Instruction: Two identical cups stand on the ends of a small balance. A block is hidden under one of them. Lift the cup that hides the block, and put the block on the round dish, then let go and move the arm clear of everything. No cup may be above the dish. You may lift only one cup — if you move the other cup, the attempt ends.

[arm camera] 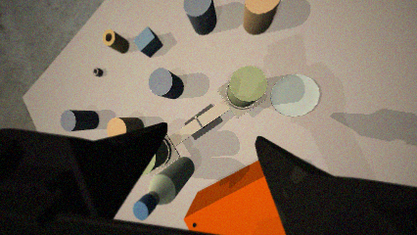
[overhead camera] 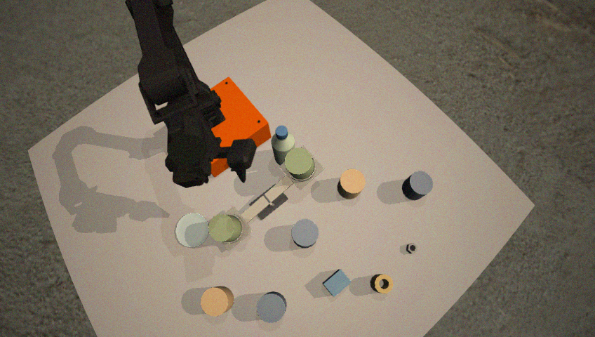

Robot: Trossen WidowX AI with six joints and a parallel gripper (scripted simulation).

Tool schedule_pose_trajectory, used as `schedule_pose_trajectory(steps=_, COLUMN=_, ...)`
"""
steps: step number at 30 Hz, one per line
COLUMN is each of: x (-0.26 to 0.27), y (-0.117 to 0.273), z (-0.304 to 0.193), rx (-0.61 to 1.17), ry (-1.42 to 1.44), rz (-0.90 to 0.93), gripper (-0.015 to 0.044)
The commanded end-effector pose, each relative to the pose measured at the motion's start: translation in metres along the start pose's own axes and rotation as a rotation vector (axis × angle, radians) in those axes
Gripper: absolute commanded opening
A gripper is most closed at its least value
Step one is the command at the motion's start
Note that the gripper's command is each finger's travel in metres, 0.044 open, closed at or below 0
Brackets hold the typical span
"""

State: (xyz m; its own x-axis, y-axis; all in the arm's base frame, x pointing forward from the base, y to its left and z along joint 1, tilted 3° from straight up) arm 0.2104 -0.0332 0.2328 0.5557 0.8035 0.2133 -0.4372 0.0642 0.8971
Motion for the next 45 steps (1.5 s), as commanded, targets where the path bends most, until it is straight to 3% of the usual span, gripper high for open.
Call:
schedule_pose_trajectory(steps=1, x=-0.001, y=-0.011, z=0.013, rx=0.032, ry=-0.101, rz=-0.044, gripper=0.0440)
schedule_pose_trajectory(steps=23, x=-0.025, y=-0.110, z=0.081, rx=0.214, ry=-0.750, rz=-0.335, gripper=0.0440)
schedule_pose_trajectory(steps=45, x=-0.033, y=-0.140, z=0.074, rx=0.218, ry=-0.769, rz=-0.345, gripper=0.0440)
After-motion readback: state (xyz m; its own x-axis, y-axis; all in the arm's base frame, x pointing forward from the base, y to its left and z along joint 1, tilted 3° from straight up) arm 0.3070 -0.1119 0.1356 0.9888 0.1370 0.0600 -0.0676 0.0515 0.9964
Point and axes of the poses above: the point midway between the two fingers, 35 mm back from their tips, its own y axis back along the fingers, its own x axis across the jaws, z = x × y, the point moved 7 cm from there along y, back along the fingers
